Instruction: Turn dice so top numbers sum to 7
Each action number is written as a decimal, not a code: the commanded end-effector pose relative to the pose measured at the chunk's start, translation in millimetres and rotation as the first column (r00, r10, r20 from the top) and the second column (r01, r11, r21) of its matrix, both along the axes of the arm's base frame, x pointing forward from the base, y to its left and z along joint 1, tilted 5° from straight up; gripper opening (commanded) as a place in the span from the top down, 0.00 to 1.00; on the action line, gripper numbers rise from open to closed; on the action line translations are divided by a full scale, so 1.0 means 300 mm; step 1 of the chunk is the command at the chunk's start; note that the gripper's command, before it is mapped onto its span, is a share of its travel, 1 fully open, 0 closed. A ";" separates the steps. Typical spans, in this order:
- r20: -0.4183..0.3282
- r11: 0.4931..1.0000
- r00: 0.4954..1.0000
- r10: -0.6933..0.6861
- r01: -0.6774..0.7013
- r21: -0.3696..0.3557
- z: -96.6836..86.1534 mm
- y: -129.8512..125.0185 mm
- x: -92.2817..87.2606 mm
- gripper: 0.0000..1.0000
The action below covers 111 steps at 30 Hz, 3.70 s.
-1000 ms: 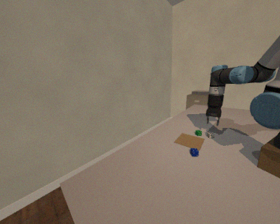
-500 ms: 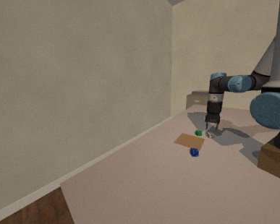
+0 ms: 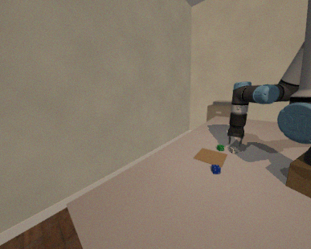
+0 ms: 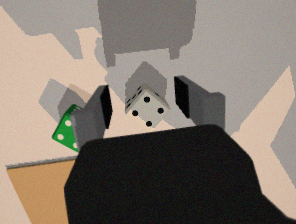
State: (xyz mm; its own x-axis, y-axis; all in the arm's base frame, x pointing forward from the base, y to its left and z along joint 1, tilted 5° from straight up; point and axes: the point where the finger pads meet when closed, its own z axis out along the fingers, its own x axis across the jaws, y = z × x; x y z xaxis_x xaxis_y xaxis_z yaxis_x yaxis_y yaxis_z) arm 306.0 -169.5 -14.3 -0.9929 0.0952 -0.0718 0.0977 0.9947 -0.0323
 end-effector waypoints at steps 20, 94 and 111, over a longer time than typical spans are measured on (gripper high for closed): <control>0.001 1.000 1.000 0.000 0.000 -0.001 0.001 -0.001 0.001 0.00; 0.001 1.000 1.000 0.000 0.000 -0.001 0.016 0.017 0.231 0.00; 0.001 1.000 1.000 0.000 0.000 -0.001 0.013 0.101 0.226 0.00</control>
State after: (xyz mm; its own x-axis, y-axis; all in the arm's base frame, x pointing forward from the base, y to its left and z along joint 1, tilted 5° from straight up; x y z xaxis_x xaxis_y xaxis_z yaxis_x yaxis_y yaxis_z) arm 374.2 -150.1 -10.4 -0.9928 0.0954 -0.0718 0.0979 0.9947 -0.0325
